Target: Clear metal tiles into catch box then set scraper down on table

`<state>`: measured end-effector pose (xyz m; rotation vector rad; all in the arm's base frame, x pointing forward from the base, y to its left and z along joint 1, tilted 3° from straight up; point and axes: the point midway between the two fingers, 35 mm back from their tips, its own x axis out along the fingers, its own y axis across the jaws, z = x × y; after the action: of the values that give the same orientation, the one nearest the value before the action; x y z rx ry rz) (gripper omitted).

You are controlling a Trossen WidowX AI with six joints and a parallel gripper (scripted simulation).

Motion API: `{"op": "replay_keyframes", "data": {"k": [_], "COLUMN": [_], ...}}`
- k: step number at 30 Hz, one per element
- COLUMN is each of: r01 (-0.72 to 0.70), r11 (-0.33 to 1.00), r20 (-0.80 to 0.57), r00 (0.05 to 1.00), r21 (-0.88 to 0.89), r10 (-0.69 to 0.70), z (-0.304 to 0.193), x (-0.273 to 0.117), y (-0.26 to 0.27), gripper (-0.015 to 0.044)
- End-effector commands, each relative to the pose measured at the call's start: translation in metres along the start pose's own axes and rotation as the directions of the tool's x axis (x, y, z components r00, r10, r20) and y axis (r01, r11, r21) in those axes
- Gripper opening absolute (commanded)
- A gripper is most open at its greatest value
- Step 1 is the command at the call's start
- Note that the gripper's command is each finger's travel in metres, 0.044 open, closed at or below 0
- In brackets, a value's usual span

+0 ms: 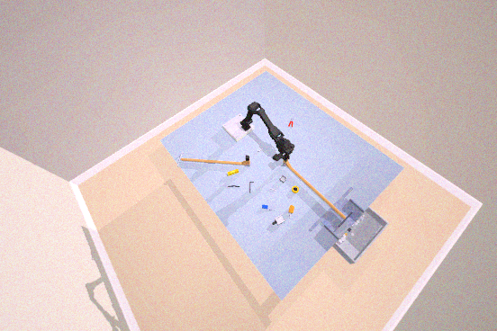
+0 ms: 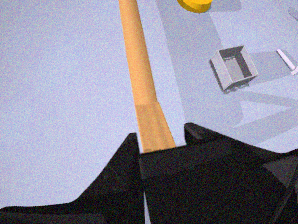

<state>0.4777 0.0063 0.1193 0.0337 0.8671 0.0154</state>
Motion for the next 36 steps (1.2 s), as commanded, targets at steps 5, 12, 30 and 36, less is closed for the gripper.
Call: {"op": "replay_keyframes", "data": {"k": [5, 12, 30, 36], "r01": [0.001, 0.002, 0.002, 0.002], "r11": [1.0, 1.0, 1.0, 1.0], "r20": [0.026, 0.026, 0.027, 0.027], "r00": [1.0, 1.0, 1.0, 1.0], "r21": [0.003, 0.003, 0.004, 0.004], "r10": [-0.001, -0.002, -0.002, -0.002], "z": [-0.002, -0.01, -0.032, -0.039], "x": [-0.016, -0.023, -0.042, -0.048], "y": [0.0, 0.0, 0.0, 0.0], "gripper": [0.0, 0.0, 0.0, 0.0]}}
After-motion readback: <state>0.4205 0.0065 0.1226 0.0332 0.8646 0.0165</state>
